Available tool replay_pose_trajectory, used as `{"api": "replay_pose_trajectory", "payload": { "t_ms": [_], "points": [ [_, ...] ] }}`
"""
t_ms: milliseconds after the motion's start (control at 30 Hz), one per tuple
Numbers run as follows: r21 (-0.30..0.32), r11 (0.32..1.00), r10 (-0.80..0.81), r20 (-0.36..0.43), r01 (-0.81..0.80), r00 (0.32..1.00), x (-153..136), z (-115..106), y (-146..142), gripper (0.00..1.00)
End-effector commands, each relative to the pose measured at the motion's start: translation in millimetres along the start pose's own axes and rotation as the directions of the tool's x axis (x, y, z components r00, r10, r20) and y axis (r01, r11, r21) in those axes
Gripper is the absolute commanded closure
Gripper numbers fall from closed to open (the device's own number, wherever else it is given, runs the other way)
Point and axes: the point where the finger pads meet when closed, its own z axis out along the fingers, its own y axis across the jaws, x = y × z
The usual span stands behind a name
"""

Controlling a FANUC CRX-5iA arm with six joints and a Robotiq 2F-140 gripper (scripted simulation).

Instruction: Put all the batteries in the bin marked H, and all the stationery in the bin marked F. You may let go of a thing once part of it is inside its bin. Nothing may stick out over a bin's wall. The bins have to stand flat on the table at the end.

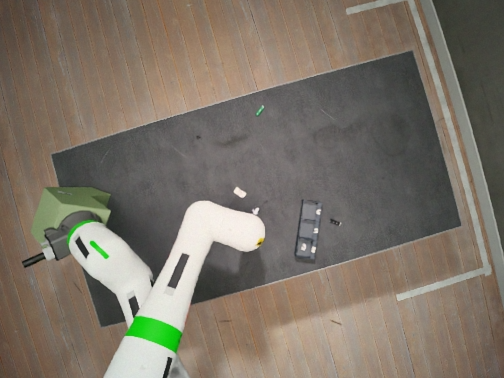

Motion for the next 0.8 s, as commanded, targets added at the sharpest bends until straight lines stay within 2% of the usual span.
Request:
{"api": "replay_pose_trajectory", "payload": {
  "t_ms": [0,500,567,767],
  "points": [
    [0.001,1.000,-0.002,-0.006,0.002,1.000,-18,2,2,0.80],
    [0.001,1.000,-0.002,-0.006,0.002,1.000,-108,2,7,0.80],
    [0.001,1.000,-0.002,-0.006,0.002,1.000,-108,2,7,0.80],
    [0.001,1.000,-0.002,-0.006,0.002,1.000,-143,3,9,0.80]
  ]
}}
